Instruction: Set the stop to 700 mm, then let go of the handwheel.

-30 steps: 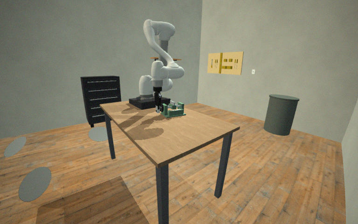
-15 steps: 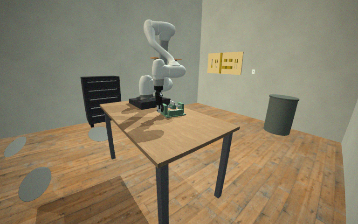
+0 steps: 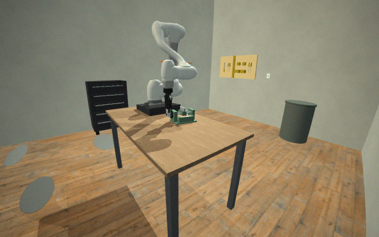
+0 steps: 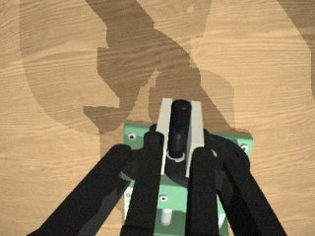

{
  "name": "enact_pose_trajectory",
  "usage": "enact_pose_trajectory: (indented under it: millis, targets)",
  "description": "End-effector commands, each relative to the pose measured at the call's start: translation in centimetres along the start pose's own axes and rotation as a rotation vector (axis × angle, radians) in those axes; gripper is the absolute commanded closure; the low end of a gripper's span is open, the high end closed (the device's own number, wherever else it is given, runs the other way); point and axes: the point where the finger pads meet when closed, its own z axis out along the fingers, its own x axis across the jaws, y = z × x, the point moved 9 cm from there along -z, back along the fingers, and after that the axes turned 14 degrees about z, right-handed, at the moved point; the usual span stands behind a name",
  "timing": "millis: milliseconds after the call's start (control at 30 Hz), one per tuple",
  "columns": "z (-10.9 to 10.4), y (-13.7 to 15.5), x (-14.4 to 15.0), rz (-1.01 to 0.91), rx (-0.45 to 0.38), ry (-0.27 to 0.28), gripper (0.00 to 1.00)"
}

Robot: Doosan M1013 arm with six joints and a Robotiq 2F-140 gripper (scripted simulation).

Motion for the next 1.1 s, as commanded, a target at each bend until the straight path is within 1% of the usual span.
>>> enact_pose_trajectory:
  millis: [0,567,1067]
  targets:
    - [-0.3,0.0,0.1,0.000,0.000,0.000,0.96]
    - [-1.6,-0.2,0.9,0.000,0.000,0.000,0.96]
    - [-2.1,-0.5,2.0,0.000,0.000,0.000,0.96]
